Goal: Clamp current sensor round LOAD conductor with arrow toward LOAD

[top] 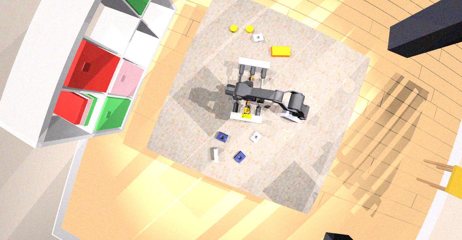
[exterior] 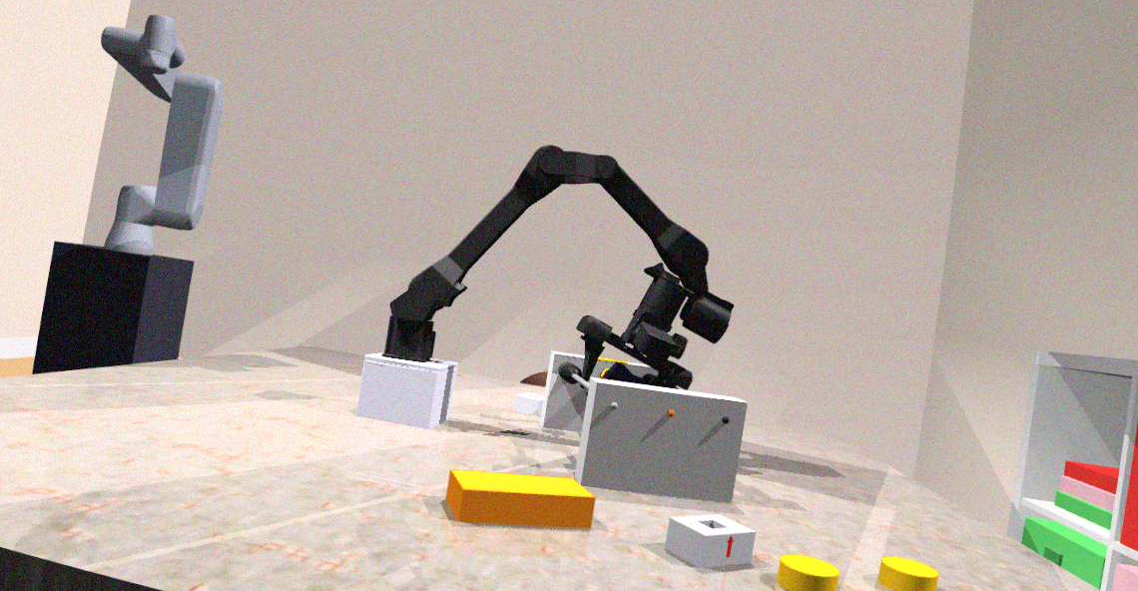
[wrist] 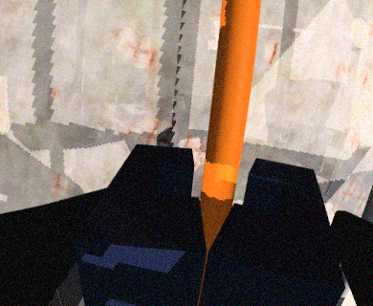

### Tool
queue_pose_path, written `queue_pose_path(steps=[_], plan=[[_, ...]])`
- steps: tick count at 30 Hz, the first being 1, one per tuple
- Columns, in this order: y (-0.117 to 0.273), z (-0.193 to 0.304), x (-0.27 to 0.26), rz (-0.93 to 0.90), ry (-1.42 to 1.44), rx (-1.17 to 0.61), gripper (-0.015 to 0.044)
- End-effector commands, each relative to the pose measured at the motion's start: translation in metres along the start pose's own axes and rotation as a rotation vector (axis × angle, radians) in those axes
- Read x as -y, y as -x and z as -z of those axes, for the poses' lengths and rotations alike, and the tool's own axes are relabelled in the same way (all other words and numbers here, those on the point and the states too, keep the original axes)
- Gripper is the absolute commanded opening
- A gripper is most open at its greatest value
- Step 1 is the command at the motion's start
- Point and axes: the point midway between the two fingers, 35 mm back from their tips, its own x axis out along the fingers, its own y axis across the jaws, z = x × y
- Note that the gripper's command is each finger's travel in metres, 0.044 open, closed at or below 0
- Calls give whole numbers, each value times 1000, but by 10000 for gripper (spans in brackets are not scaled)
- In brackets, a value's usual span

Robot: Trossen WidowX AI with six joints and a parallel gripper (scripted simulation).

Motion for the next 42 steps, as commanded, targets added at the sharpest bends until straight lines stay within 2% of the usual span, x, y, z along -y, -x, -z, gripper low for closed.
queue_pose_path(steps=[1, 10, 33, 42], plan=[[-3, -1, 4, 21, -3, 2, 440], [-3, -1, 4, 21, -3, 2, 440], [0, 0, 0, 0, 0, 0, 287], [0, 0, 0, 0, 0, 0, 50]])
